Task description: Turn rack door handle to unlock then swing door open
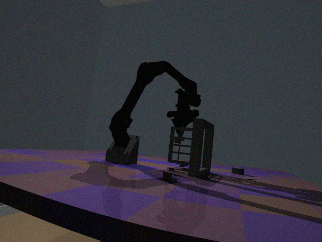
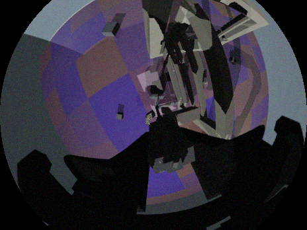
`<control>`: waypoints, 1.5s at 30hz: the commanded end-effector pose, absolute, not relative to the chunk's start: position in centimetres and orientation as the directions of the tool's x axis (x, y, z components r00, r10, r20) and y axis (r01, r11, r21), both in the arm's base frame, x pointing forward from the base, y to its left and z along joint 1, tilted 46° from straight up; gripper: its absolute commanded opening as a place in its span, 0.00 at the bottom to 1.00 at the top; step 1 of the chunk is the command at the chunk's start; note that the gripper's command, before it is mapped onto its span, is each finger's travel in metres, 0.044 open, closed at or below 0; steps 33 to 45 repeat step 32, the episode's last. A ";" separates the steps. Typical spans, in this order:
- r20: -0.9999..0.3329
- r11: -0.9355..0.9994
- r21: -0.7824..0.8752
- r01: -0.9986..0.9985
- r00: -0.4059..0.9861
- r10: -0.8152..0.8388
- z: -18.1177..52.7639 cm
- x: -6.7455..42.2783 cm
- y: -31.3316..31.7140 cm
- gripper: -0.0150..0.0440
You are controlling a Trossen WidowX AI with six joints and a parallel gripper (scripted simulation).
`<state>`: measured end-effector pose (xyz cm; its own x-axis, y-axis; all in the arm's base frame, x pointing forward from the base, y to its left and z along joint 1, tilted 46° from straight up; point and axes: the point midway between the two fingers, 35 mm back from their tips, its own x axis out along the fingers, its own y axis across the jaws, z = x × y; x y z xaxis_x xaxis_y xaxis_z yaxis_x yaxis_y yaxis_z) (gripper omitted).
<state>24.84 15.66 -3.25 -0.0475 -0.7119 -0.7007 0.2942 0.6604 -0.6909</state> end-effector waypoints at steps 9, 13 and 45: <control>-0.703 0.661 -0.687 0.301 -0.045 -0.710 -2.8 25.0 16.3 0.74; -0.704 0.663 -0.686 0.300 -0.044 -0.709 -2.4 25.0 16.6 0.74; -0.708 0.670 -0.682 0.291 -0.036 -0.705 -0.7 25.2 18.5 0.74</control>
